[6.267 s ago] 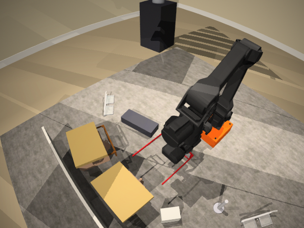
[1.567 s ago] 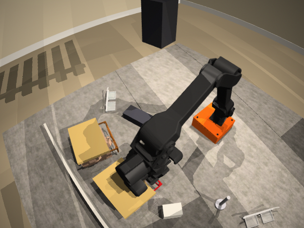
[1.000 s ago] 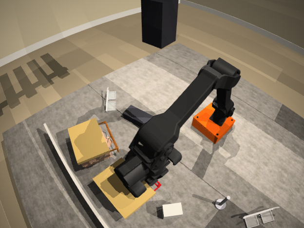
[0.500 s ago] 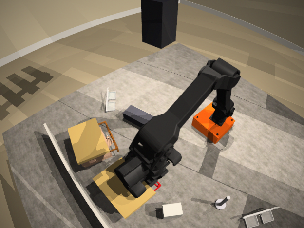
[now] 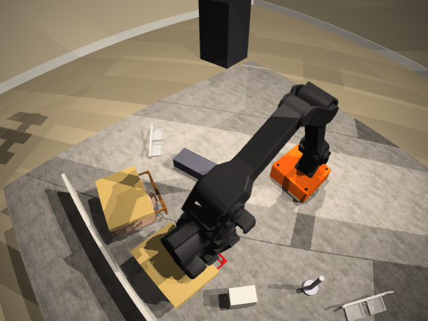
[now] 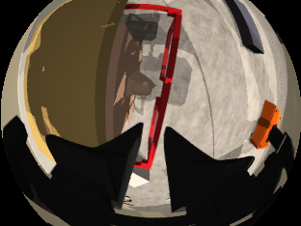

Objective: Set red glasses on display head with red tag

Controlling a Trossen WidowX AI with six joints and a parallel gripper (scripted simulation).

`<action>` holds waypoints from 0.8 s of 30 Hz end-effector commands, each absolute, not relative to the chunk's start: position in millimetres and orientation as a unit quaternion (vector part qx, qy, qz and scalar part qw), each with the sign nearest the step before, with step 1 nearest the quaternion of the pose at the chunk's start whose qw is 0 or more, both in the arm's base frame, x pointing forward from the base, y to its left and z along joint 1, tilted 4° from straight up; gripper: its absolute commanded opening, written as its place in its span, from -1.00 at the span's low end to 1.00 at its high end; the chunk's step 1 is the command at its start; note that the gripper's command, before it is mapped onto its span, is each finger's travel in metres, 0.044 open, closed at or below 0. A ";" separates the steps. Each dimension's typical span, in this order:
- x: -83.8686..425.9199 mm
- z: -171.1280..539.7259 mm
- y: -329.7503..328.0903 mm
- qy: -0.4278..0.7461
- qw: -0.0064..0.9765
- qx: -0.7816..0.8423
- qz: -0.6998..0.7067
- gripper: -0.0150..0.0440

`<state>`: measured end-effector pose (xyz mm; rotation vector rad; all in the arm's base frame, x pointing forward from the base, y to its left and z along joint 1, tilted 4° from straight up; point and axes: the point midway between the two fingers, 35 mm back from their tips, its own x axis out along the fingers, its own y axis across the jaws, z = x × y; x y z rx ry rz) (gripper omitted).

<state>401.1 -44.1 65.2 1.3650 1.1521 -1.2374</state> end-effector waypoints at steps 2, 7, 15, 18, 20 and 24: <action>401.0 67.7 -44.2 0.469 0.465 0.556 -0.504 -0.13; 398.4 95.9 -45.4 0.470 0.463 0.560 -0.501 -0.13; 385.3 98.5 -43.9 0.470 0.463 0.560 -0.501 -0.13; 367.1 100.9 -41.8 0.471 0.462 0.559 -0.502 -0.13; 361.4 101.4 -41.2 0.471 0.462 0.559 -0.502 -0.13; 356.4 103.8 -40.7 0.471 0.462 0.559 -0.502 -0.13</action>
